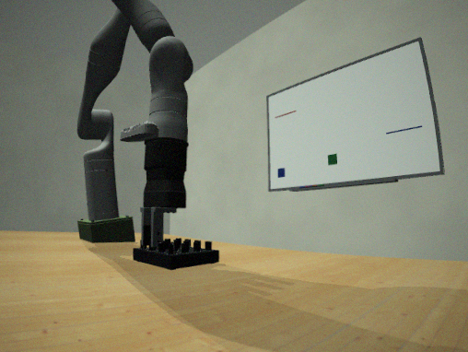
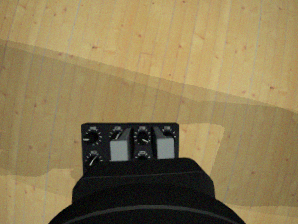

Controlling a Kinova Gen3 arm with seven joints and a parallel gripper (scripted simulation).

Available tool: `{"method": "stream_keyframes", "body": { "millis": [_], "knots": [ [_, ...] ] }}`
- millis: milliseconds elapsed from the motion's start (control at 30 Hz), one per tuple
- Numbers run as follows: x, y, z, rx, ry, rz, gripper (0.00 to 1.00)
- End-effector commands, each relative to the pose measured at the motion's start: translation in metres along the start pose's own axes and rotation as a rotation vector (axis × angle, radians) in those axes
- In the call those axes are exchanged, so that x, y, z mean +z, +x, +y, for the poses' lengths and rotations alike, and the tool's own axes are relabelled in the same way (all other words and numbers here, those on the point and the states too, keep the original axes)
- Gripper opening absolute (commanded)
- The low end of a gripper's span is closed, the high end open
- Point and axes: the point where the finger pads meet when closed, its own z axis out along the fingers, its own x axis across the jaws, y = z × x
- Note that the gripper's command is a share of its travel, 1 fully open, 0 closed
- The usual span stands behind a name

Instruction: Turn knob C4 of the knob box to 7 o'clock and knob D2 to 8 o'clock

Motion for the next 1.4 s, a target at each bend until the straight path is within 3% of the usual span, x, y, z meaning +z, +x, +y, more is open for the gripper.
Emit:
{"method": "stream_keyframes", "body": {
  "millis": [0,600,1067,1367],
  "knots": [
    [-0.001,-0.001,0.000,0.000,0.000,-0.002,0.46],
    [-0.002,-0.001,0.000,0.000,0.000,-0.002,0.46],
    [-0.035,-0.001,0.000,0.000,0.000,-0.002,0.46],
    [-0.039,-0.001,0.000,0.000,0.000,-0.002,0.46]
  ]
}}
